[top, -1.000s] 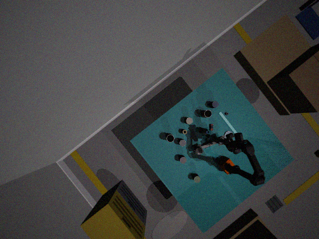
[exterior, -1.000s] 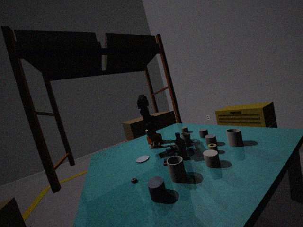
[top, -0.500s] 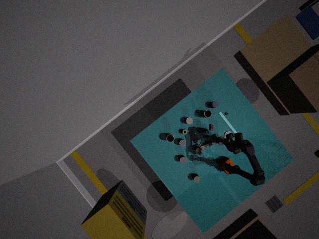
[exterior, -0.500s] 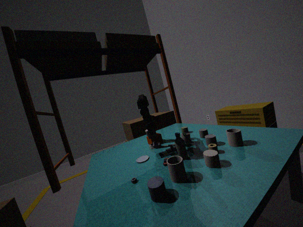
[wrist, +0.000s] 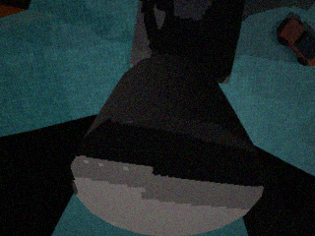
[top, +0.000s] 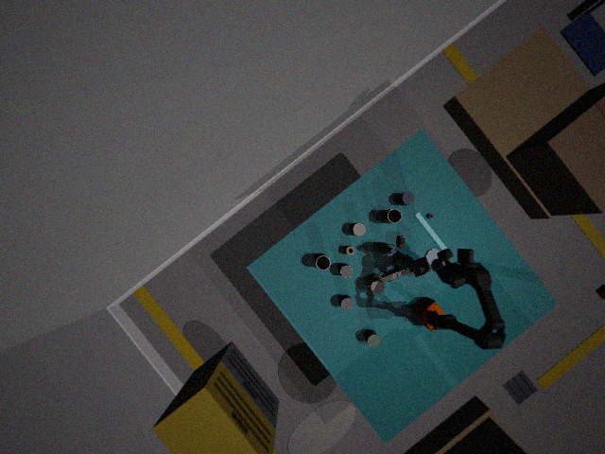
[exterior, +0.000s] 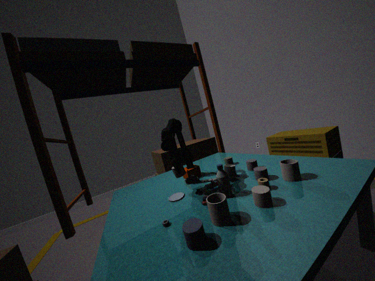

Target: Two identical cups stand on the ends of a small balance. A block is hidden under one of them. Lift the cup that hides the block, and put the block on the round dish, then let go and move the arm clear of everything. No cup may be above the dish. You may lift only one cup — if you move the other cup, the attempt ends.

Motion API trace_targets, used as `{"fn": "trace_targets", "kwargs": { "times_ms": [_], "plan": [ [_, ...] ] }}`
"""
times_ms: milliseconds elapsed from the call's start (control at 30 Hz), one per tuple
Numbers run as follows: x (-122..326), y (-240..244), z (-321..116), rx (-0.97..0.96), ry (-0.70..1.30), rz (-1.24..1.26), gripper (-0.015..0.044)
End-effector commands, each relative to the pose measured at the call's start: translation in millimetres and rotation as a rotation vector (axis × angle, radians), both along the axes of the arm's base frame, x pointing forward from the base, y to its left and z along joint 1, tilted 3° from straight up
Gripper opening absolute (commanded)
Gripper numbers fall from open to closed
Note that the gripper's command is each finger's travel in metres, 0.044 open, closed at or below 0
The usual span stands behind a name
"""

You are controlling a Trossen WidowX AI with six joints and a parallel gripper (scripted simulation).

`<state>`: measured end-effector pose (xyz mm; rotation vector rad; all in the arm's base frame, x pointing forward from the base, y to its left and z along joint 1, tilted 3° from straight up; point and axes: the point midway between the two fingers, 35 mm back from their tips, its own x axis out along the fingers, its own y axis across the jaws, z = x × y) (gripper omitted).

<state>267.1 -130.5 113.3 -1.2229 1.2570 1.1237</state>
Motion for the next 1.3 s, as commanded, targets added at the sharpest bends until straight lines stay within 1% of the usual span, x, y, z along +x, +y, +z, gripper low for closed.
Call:
{"fn": "trace_targets", "kwargs": {
  "times_ms": [0, 233, 533, 733, 1000, 1267],
  "plan": [
    [-11.6, -23.6, -14.6, 0.007, 0.010, 0.002, 0.0000],
    [-38.9, -69.5, -35.4, -0.001, 0.008, 0.001, 0.0000],
    [-86.2, -118.2, -61.1, -0.013, 0.010, 0.000, 0.0000],
    [-90.0, -121.7, -66.2, -0.013, 0.011, 0.000, 0.0000],
    [-89.8, -123.9, -101.5, -0.013, 0.011, 0.000, 0.0000],
    [-89.8, -124.1, -104.9, -0.013, 0.011, 0.000, 0.0000]
  ]
}}
